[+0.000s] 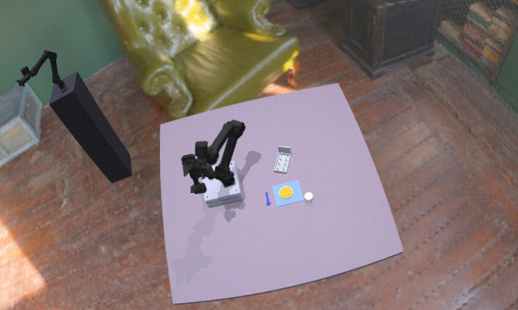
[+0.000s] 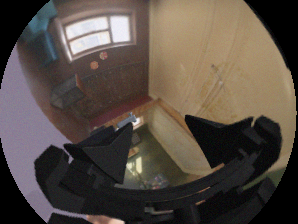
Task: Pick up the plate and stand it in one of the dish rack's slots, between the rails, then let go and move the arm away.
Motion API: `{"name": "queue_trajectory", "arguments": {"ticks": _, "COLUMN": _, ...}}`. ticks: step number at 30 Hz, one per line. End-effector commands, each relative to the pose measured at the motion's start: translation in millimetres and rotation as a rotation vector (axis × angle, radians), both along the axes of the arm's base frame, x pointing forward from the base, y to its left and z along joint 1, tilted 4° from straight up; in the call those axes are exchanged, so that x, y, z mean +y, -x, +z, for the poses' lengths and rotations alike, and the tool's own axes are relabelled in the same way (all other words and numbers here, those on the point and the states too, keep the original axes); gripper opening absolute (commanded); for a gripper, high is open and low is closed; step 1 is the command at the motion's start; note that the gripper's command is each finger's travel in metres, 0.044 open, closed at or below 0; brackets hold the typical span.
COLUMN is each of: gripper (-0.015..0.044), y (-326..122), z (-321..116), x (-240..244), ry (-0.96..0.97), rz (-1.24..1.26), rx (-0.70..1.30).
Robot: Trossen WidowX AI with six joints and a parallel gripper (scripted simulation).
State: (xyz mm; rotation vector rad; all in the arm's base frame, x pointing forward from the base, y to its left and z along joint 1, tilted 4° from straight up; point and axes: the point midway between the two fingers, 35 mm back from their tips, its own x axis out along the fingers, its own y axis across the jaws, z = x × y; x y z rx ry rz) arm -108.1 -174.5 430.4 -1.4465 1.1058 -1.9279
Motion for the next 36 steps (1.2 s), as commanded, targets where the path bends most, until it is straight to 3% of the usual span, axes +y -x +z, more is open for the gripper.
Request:
{"name": "queue_trajectory", "arguments": {"ticks": 1, "gripper": 0.04, "y": 3.2, "z": -12.8, "x": -26.6, "ry": -0.054, "rz": 0.093, "rx": -0.115}}
{"name": "queue_trajectory", "arguments": {"ticks": 19, "gripper": 0.04, "y": -39.1, "z": -86.7, "x": -127.0, "ry": -0.368, "rz": 0.423, "rx": -0.514}}
{"name": "queue_trajectory", "arguments": {"ticks": 36, "gripper": 0.04, "y": -149.6, "z": -183.3, "x": -184.3, "ry": -0.831, "rz": 0.623, "rx": -0.788}}
